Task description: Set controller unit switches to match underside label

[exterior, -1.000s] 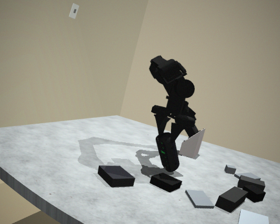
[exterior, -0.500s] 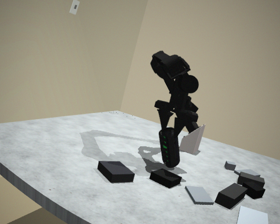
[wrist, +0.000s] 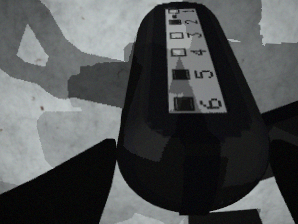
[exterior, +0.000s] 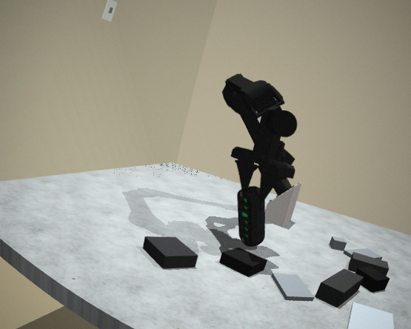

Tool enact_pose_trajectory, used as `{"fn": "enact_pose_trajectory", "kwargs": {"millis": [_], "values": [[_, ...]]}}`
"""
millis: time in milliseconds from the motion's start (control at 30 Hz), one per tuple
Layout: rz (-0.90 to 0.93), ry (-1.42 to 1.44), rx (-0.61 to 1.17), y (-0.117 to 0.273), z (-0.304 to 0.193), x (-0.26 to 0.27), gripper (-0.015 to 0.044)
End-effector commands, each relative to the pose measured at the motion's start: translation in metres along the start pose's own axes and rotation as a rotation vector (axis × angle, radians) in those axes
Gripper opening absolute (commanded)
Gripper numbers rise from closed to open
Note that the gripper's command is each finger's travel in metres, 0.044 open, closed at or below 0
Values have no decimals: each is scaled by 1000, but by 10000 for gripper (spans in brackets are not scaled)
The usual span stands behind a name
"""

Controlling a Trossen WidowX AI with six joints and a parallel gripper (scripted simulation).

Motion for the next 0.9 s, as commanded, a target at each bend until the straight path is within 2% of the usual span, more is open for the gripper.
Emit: {"fn": "enact_pose_trajectory", "kwargs": {"millis": [0,867], "values": [[10,-2,-23,-4,5,2,335],[10,-1,-24,-2,35,7,337]]}}
Point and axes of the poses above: the point midway between the two fingers, 35 mm back from their tips, its own y axis back along the fingers, its own x axis across the jaws, z = x × y, the point moved 8 cm from there along y, back along the fingers, and after that the axes turned 11 degrees about -y, right-handed, at the moved point
